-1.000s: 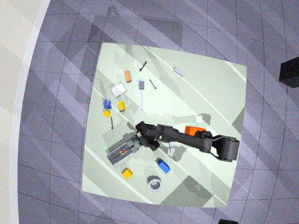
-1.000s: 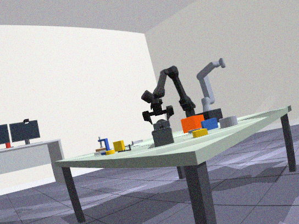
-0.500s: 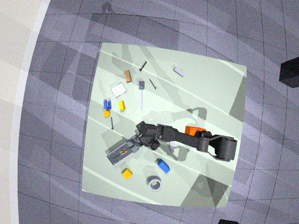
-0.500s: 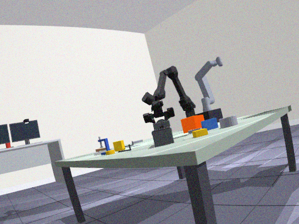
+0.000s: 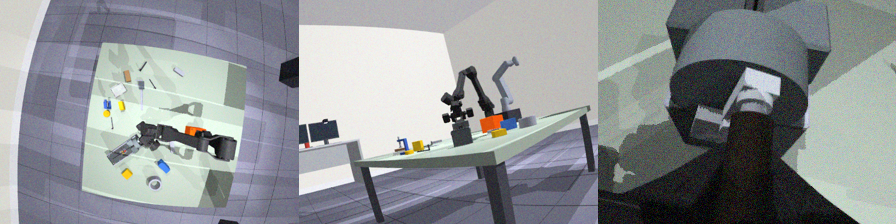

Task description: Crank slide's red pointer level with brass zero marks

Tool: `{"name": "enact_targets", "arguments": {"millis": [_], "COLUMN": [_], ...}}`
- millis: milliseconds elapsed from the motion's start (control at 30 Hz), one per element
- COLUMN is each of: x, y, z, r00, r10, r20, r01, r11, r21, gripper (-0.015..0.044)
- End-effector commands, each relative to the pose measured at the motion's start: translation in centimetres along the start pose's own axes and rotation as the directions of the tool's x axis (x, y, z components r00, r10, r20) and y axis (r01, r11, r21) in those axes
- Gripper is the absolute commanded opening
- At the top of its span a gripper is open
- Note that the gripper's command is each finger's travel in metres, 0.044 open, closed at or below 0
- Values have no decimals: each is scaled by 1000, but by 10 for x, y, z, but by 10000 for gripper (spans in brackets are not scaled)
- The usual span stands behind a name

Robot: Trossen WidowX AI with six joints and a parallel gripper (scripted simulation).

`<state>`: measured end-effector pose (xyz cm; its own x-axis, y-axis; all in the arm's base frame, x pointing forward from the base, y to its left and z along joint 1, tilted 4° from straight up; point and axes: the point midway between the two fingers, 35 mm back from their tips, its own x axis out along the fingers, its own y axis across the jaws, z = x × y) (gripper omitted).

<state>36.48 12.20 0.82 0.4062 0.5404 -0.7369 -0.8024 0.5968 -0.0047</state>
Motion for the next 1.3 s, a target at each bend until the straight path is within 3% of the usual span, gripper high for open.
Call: {"name": "enact_targets", "arguments": {"millis": [0,1267], "x": [0,18], "y": [-1,-25], "z": [0,-18], "r00": [1000,1000], "r10": [1,0], "r20": [-1,-1], "r01": [-1,0], "r11": [1000,1000], "r21": [-1,-3], "gripper": [0,0]}}
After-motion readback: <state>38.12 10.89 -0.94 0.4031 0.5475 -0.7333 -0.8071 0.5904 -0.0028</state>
